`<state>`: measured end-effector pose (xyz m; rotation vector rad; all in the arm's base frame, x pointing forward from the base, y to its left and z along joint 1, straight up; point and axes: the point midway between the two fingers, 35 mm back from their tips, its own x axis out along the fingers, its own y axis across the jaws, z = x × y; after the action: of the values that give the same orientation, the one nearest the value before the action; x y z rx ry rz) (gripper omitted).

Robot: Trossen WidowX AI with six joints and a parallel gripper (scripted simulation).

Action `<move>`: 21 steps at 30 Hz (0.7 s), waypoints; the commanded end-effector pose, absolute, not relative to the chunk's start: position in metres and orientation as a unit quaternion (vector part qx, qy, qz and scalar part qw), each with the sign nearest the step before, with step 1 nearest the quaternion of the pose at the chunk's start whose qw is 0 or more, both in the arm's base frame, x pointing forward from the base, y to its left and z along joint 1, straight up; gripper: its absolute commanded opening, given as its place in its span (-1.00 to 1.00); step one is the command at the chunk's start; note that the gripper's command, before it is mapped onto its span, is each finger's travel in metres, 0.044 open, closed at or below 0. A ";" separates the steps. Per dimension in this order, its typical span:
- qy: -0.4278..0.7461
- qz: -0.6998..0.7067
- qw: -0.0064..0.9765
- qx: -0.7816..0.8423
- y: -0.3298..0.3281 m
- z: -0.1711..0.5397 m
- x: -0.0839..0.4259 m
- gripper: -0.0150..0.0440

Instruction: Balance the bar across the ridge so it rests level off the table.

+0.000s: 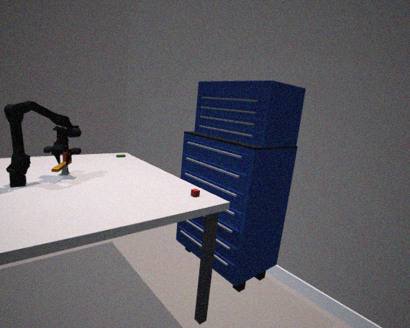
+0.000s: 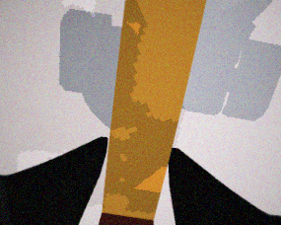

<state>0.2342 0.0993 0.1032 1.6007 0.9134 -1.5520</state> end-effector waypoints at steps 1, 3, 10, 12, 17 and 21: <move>0.354 -0.601 0.358 0.620 0.099 0.103 0.234 0.14; 0.354 -0.601 0.358 0.620 0.099 0.103 0.234 0.14; 0.354 -0.601 0.358 0.620 0.099 0.103 0.234 0.67; 0.354 -0.601 0.358 0.620 0.099 0.103 0.234 0.85; 0.354 -0.601 0.358 0.620 0.099 0.105 0.235 1.00; 0.354 -0.601 0.358 0.621 0.101 0.147 0.238 1.00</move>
<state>0.2331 0.0988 0.1193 1.5859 0.9155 -1.5688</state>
